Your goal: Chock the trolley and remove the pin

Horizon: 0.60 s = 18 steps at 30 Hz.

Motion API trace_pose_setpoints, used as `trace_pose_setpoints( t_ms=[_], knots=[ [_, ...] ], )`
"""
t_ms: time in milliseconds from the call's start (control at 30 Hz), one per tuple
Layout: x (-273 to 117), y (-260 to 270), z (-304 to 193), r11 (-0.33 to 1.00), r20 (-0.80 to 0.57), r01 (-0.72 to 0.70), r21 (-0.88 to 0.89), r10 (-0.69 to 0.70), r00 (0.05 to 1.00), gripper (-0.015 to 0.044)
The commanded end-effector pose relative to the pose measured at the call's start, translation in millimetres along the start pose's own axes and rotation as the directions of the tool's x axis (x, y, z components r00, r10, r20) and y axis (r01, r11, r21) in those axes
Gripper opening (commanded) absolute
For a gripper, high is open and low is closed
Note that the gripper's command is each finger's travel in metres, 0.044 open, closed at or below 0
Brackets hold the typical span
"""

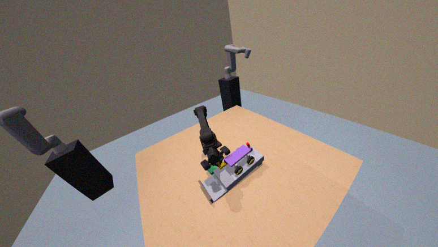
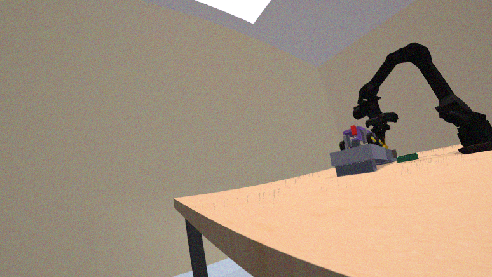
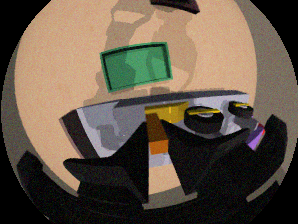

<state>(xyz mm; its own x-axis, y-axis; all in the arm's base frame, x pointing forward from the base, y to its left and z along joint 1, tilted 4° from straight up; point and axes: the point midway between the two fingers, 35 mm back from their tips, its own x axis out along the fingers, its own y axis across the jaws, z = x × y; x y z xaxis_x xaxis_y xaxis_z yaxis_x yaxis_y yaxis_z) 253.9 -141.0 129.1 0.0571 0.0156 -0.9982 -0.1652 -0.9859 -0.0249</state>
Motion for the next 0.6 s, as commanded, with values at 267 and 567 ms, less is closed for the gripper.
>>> trace_pose_setpoints(
  t_ms=[267,567],
  knots=[
    [-3,0,0,1.0,-0.001,0.001,-0.001,-0.001,1.0,0.019],
    [-32,1,1,1.0,-0.005,0.006,-0.001,-0.006,1.0,0.019]
  ],
)
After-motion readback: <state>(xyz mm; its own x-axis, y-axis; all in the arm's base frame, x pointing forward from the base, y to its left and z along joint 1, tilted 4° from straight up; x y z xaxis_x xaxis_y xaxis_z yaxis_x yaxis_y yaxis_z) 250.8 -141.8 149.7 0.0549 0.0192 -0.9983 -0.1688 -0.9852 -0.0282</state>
